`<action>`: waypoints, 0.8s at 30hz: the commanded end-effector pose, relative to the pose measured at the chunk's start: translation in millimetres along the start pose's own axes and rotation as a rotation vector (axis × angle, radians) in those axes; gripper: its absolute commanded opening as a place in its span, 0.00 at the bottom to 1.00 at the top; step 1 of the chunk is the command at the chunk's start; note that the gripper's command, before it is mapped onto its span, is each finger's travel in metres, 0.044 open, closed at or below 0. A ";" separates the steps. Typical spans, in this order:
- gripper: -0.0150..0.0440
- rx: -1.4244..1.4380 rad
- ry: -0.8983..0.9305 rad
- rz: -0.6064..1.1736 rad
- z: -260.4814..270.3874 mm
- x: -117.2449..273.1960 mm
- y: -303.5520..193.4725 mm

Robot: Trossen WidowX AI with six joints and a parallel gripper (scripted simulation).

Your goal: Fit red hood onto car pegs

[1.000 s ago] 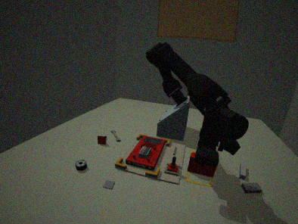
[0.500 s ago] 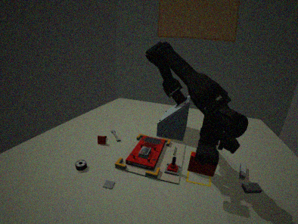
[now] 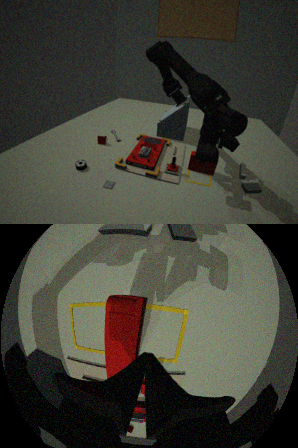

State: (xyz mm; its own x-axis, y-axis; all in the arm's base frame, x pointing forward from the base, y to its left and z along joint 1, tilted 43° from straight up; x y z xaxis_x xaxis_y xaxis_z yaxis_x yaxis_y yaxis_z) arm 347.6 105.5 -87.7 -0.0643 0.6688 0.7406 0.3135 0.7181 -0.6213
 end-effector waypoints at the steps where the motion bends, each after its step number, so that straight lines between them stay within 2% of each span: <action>1: 0.25 0.002 0.007 0.002 5.0 -1.6 -1.4; 24: 0.25 0.003 0.007 0.002 16.9 -1.7 -5.0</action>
State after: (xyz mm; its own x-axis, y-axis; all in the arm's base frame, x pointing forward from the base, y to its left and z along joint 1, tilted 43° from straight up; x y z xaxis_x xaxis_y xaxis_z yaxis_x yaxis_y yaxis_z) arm 334.7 105.3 -88.8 -0.0637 0.6688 0.7407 0.3130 0.7182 -0.6215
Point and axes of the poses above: the point midway between the two fingers, 35 mm back from their tips, its own x axis back along the fingers, its own z axis across the jaws, y = z × x, the point moved 6 cm from there along x, back along the fingers, and after that the axes turned 15 degrees about -x, right-handed, at the moved point
